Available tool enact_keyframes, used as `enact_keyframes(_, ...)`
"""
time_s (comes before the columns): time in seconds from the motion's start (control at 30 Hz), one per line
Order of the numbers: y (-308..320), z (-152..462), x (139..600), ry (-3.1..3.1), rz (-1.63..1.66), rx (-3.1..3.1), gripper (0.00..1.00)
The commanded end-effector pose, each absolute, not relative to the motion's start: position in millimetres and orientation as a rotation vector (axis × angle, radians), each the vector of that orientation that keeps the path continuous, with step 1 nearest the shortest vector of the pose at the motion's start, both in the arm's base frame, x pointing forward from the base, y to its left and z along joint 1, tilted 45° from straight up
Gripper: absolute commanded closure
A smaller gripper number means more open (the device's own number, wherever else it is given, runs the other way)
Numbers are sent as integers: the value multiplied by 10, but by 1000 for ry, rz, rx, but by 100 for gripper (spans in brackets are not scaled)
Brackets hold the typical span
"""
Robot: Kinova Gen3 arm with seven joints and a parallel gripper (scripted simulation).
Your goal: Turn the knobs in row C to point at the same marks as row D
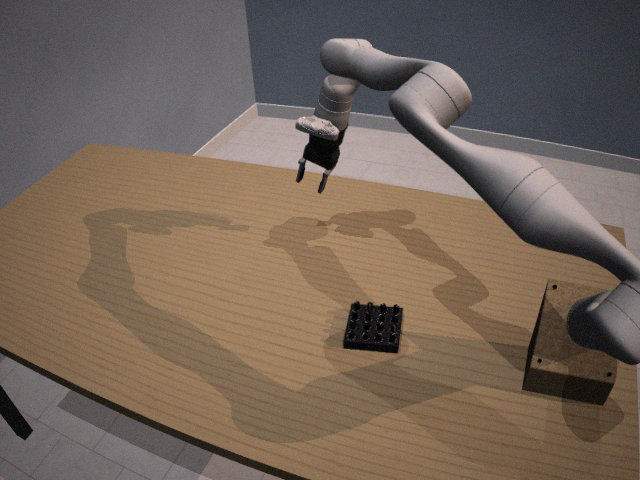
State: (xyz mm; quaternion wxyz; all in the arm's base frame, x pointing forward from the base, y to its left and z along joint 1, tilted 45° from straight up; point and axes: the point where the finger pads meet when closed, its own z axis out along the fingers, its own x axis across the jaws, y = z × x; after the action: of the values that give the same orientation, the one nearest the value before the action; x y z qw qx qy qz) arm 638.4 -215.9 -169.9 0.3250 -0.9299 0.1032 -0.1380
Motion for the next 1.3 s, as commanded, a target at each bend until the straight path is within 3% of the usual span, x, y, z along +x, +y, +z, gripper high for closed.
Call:
enact_keyframes(0.0, -2177, -1686, 6390, 271, -365, -2439, 0)
enact_keyframes(0.77, -2169, -1666, 6389, 283, -361, -2436, 0)
enact_keyframes(1.27, -1807, -1529, 6249, 460, -228, -2369, 0)
